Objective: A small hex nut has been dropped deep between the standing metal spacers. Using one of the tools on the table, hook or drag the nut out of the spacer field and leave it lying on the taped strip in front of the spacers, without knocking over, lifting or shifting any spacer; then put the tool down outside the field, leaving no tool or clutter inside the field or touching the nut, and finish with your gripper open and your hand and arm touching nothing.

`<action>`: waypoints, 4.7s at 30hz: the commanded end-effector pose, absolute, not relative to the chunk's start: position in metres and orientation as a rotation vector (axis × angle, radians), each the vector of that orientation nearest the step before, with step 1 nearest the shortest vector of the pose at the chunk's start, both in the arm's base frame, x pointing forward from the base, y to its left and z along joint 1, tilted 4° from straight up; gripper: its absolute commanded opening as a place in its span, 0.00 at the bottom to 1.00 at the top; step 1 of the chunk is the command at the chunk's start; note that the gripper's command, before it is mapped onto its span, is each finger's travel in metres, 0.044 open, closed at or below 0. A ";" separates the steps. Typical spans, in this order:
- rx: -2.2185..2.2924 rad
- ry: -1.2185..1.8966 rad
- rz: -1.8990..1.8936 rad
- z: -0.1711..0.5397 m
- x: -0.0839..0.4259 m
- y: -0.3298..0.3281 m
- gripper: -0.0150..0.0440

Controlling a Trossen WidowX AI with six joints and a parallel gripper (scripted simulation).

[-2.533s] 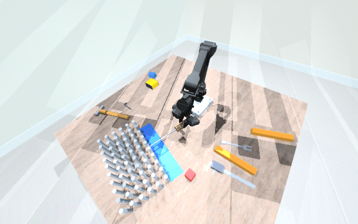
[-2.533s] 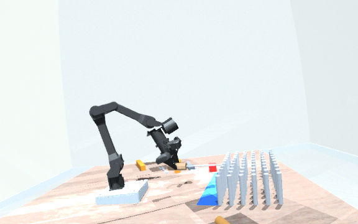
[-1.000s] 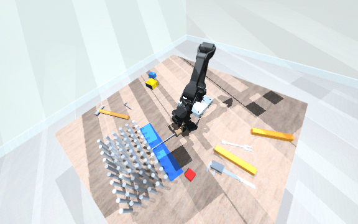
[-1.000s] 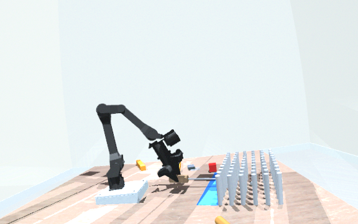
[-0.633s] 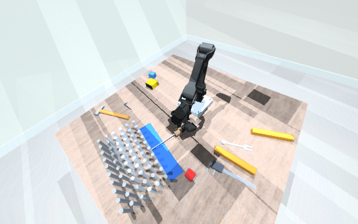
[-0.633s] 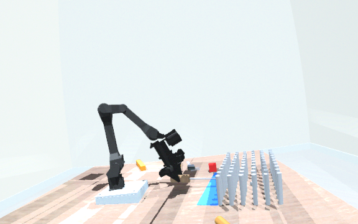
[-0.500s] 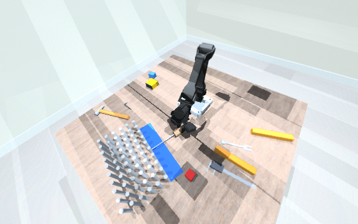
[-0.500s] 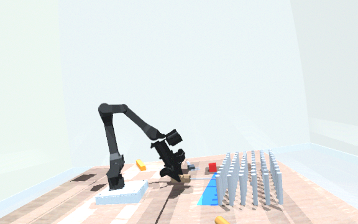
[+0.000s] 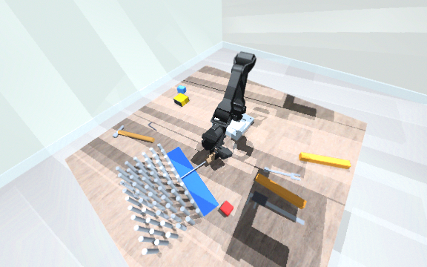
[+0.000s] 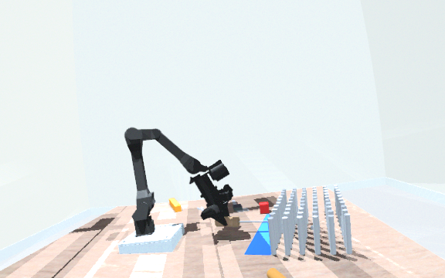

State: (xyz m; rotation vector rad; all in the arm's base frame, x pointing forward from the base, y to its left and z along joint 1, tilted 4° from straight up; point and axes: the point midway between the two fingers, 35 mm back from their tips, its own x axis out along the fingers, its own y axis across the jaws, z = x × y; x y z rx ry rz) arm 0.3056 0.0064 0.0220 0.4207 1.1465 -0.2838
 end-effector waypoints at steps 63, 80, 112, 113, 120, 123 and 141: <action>0.419 1.126 -0.276 0.026 0.353 -0.013 0.25; 0.419 1.125 -0.276 0.025 0.363 -0.018 0.25; 0.418 1.123 -0.277 0.025 0.382 -0.026 0.25; 0.418 1.123 -0.277 0.025 0.382 -0.027 0.25; 0.418 1.122 -0.277 0.025 0.386 -0.029 0.25; 0.418 1.122 -0.277 0.025 0.388 -0.029 0.25; 0.417 1.121 -0.277 0.025 0.398 -0.034 0.25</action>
